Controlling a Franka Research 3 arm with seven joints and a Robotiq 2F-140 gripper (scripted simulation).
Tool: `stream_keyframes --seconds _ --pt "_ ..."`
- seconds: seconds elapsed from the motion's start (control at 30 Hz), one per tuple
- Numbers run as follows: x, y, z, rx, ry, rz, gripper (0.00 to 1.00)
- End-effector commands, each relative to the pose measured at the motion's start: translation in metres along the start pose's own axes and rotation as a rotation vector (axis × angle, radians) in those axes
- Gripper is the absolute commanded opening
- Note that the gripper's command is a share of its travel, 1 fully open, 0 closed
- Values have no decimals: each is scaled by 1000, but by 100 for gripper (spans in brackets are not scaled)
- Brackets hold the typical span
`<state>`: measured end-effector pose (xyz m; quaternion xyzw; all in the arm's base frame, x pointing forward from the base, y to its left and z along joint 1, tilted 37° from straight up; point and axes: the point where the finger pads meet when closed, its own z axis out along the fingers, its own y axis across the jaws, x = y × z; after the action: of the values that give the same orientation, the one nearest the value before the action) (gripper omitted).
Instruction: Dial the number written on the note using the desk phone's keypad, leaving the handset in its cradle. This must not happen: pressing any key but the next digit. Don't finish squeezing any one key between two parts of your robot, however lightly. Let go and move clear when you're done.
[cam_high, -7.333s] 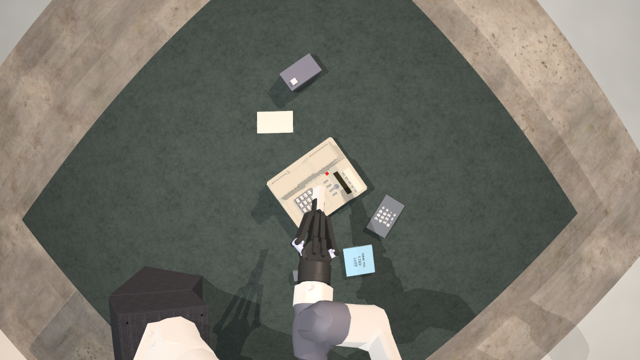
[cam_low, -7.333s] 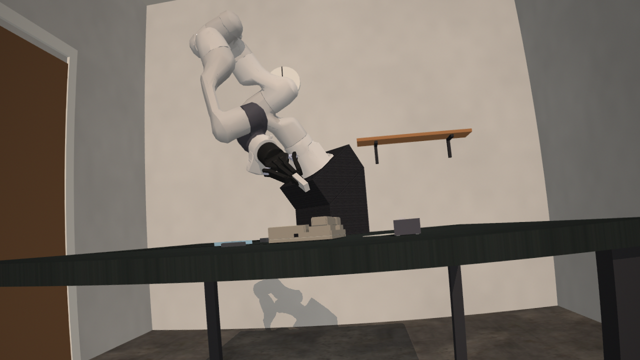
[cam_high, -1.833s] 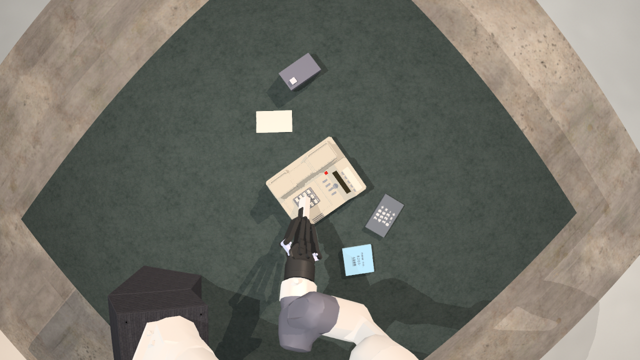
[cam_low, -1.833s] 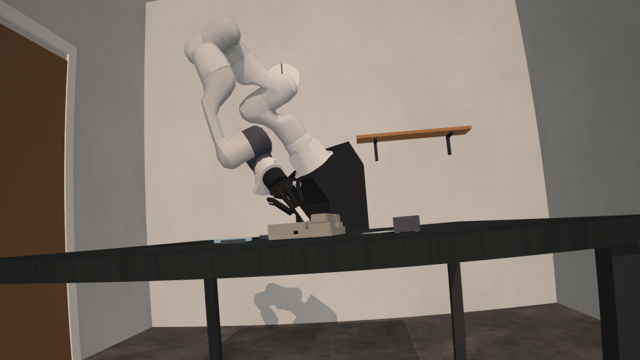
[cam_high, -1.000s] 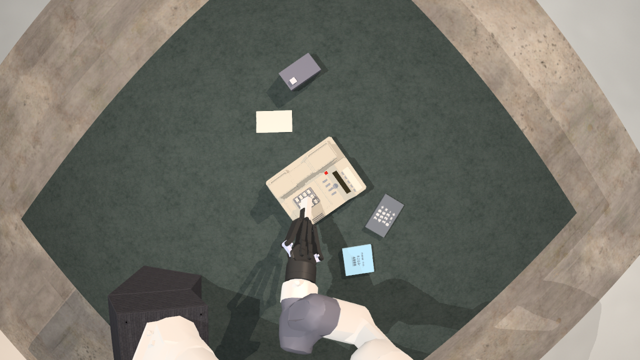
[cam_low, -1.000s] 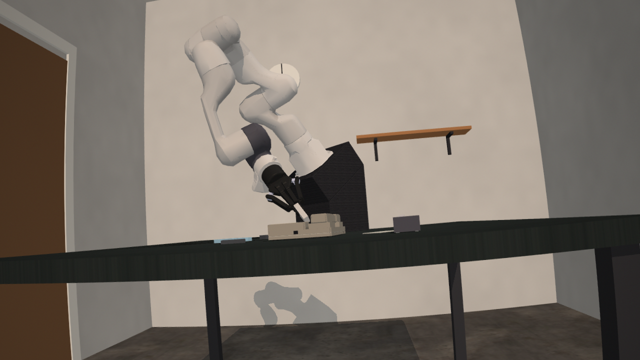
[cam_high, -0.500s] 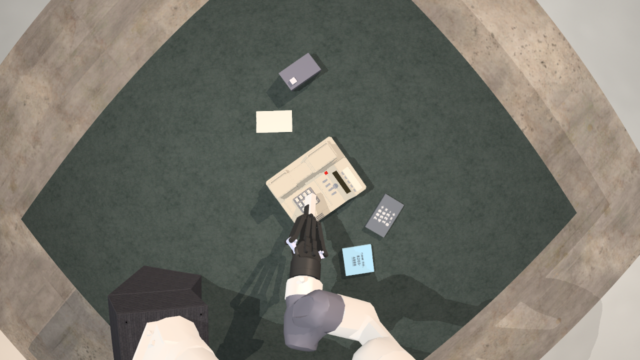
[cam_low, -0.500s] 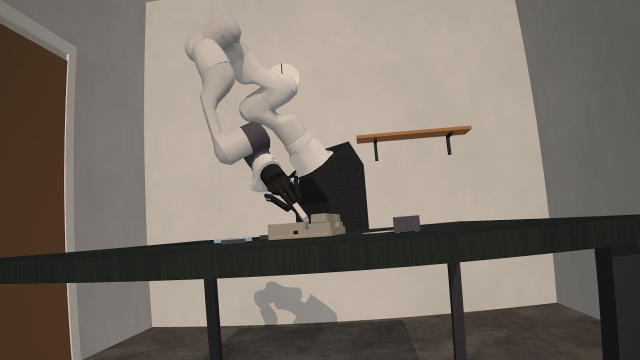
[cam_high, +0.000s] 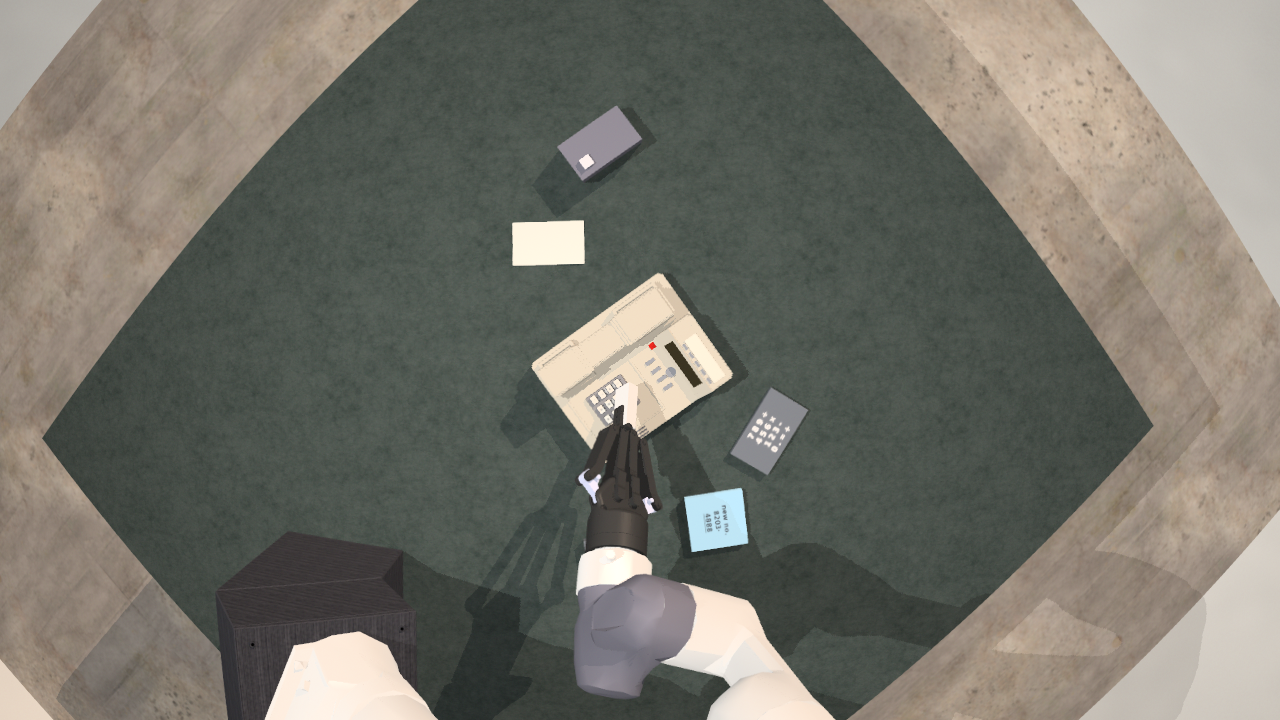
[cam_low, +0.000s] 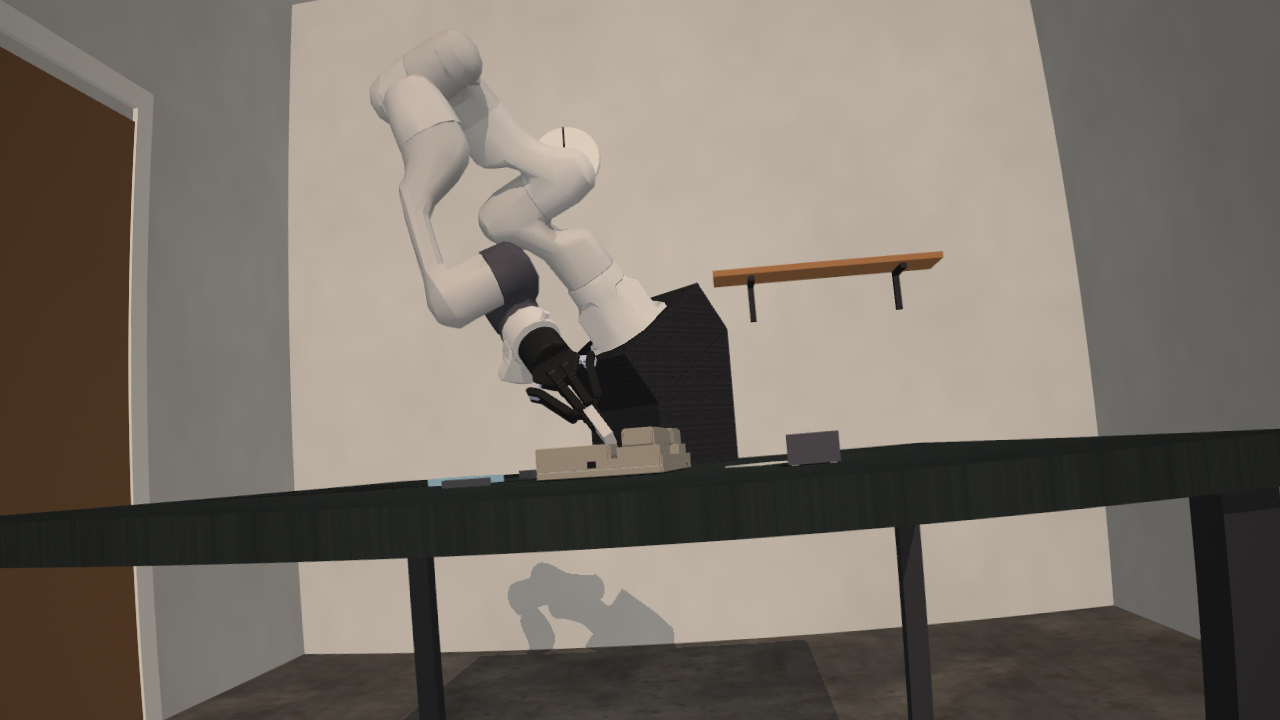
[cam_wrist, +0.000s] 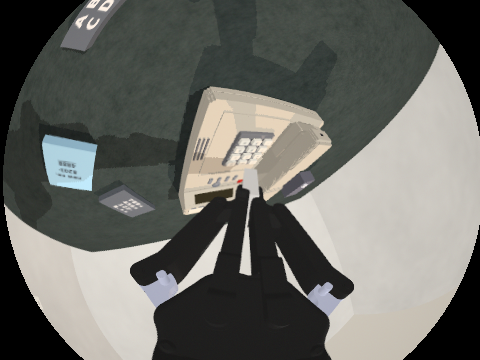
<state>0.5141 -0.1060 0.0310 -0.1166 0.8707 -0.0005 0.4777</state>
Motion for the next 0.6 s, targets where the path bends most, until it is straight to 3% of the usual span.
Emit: stream_keyframes --seconds 0.0,0.57 --pt "1 0 2 -1 2 8 0" --pt "4 -3 6 -1 2 8 0"
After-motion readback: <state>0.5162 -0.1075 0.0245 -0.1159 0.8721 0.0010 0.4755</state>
